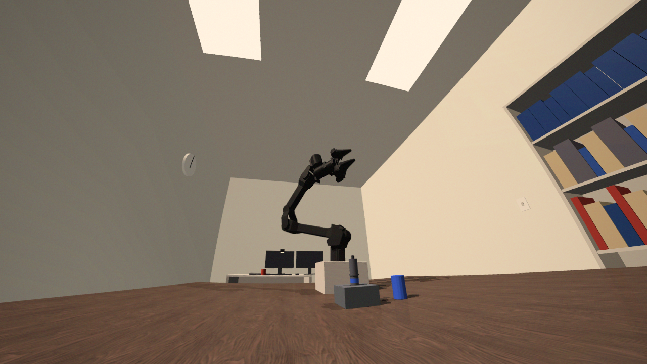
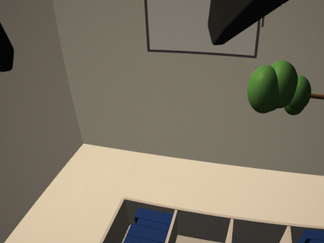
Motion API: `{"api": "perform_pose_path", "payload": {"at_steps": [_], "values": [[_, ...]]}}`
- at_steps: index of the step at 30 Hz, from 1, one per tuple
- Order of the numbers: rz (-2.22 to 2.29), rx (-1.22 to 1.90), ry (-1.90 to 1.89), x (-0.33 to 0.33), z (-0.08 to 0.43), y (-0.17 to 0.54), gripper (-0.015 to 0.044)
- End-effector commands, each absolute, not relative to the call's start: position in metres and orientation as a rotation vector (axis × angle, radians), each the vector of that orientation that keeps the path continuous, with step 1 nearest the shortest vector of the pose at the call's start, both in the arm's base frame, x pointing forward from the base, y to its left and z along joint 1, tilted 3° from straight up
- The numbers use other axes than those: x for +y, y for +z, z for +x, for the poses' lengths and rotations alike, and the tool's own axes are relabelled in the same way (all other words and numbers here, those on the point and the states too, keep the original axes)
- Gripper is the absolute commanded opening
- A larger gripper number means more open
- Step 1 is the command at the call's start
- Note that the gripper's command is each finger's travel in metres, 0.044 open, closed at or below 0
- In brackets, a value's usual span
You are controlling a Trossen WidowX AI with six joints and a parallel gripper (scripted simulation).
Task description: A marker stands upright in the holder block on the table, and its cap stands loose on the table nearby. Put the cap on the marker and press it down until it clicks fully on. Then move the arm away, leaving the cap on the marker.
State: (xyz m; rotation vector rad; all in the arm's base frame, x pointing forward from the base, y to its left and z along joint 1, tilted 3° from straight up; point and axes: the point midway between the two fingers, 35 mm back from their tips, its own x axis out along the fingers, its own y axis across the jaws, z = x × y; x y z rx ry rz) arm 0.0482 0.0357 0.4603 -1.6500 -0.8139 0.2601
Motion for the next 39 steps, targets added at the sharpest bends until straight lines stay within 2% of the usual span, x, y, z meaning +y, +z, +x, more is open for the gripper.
{"api": "perform_pose_path", "payload": {"at_steps": [1,6,13,21,30,39], "values": [[-1.641,-0.802,0.271,0.038,0.05,0.46,0.0374],[-1.379,-0.467,0.499,0.079,0.11,0.432,0.0257],[-0.971,0.014,0.588,0.106,0.186,0.379,0.0257],[-0.546,0.444,0.505,0.108,0.243,0.315,0.0257],[-0.041,0.873,0.242,0.092,0.284,0.233,0.0257],[0.47,1.189,-0.206,0.058,0.301,0.15,0.0257]]}}
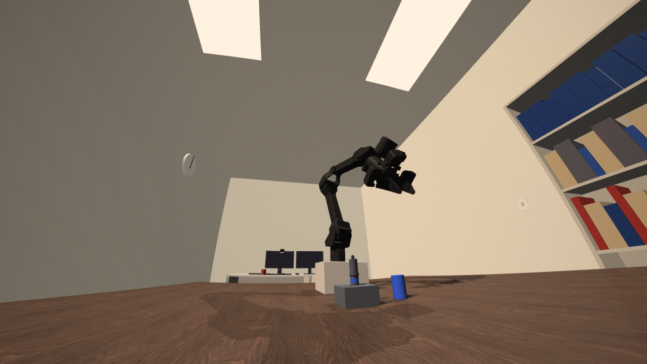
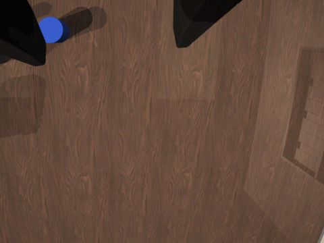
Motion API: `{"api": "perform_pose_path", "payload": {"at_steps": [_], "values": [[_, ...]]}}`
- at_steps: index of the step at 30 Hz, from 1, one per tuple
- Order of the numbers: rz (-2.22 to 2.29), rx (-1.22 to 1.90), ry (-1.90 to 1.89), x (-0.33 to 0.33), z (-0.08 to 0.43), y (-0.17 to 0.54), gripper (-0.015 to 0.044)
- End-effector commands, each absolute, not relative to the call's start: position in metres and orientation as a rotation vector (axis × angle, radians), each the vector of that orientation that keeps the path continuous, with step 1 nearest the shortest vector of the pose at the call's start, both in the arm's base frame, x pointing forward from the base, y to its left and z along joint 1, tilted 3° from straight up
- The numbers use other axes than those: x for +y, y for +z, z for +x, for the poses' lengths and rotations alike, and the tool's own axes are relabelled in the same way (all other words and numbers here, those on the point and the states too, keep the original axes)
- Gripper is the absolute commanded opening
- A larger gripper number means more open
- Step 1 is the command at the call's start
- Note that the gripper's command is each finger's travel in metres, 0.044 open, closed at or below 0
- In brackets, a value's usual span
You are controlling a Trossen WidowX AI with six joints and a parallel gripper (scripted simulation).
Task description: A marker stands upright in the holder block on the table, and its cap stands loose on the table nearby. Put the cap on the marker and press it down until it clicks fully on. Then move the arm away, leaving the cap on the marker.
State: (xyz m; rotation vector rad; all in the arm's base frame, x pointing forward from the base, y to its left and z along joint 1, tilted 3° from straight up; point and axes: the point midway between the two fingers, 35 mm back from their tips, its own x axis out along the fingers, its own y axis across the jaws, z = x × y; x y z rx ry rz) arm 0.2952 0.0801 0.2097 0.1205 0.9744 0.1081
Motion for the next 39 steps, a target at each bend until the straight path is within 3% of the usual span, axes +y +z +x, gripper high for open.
{"api": "perform_pose_path", "payload": {"at_steps": [1,10,39], "values": [[0.525,1.217,-0.267,0.054,0.301,0.141,0.0257],[0.946,1.376,-0.853,0.027,0.288,0.067,0.0257],[0.95,1.377,-0.861,0.025,0.293,0.011,0.0257]]}}
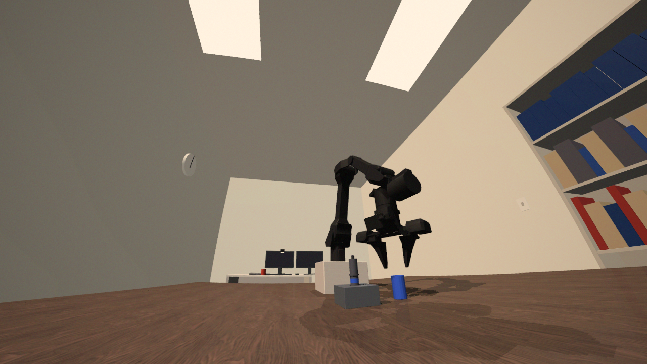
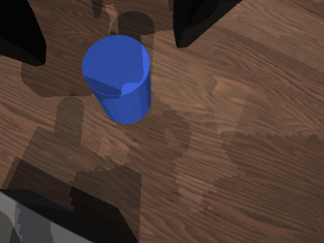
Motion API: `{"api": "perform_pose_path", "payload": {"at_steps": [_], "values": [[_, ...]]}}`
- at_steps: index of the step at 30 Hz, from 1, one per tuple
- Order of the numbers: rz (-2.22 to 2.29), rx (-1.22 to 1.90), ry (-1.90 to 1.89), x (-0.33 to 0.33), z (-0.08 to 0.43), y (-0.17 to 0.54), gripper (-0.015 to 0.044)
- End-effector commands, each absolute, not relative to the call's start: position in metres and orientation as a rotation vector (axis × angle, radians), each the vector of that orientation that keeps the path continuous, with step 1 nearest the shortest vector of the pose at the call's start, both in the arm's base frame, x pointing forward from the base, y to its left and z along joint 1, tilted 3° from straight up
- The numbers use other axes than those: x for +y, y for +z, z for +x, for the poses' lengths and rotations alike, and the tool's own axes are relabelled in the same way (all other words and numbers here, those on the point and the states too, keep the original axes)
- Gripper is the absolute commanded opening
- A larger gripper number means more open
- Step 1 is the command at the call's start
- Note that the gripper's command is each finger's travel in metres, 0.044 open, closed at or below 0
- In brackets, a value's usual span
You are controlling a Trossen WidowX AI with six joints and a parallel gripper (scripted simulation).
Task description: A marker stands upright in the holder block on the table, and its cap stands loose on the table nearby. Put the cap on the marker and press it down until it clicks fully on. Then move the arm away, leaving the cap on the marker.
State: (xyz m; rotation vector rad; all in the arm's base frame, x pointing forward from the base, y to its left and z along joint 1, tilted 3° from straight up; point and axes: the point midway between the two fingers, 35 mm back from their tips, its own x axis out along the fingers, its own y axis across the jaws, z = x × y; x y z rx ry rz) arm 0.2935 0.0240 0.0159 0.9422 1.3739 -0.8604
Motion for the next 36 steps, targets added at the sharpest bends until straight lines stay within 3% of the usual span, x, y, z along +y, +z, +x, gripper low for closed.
{"api": "perform_pose_path", "payload": {"at_steps": [1,32,36], "values": [[0.95,1.377,-0.861,0.025,0.293,0.01,0.0257],[0.95,1.377,-0.861,0.027,0.294,-0.037,0.0257],[0.95,1.377,-0.861,0.026,0.294,-0.037,0.0152]]}}
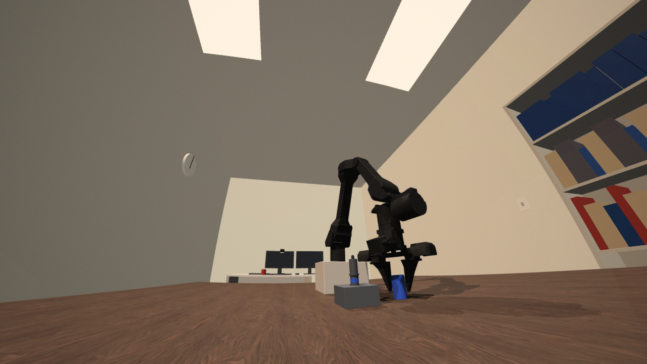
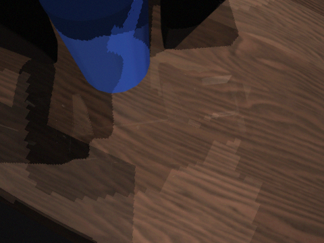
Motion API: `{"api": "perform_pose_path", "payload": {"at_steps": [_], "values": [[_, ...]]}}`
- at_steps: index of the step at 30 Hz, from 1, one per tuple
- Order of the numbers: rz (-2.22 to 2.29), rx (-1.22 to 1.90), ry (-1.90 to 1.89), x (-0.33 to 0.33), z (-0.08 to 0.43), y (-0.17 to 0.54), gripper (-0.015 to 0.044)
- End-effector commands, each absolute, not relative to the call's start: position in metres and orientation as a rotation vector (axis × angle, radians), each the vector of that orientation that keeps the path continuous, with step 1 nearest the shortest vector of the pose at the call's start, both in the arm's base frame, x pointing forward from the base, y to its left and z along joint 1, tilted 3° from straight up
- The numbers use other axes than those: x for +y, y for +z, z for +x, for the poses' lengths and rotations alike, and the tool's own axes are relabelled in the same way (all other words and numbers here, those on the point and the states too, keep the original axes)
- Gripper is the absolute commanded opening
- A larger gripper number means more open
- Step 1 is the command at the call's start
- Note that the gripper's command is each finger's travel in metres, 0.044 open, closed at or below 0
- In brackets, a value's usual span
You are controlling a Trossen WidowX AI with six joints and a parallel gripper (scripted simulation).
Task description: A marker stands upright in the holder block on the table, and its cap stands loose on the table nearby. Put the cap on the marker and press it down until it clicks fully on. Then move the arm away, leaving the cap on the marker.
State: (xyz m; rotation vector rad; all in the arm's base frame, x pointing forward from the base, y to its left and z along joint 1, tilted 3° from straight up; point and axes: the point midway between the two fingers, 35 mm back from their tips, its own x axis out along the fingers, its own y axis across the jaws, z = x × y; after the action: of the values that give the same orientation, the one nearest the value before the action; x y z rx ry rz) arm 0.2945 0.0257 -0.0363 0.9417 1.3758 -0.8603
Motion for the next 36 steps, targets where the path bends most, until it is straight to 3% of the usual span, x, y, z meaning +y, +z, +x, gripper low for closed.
{"api": "perform_pose_path", "payload": {"at_steps": [1,9,13,36], "values": [[0.95,1.377,-0.861,0.026,0.294,-0.037,0.0145],[0.95,1.377,-0.861,0.026,0.294,-0.037,0.0092],[0.961,1.361,-0.845,0.027,0.297,-0.034,0.0],[0.95,1.376,-0.86,0.023,0.293,0.023,0.0]]}}
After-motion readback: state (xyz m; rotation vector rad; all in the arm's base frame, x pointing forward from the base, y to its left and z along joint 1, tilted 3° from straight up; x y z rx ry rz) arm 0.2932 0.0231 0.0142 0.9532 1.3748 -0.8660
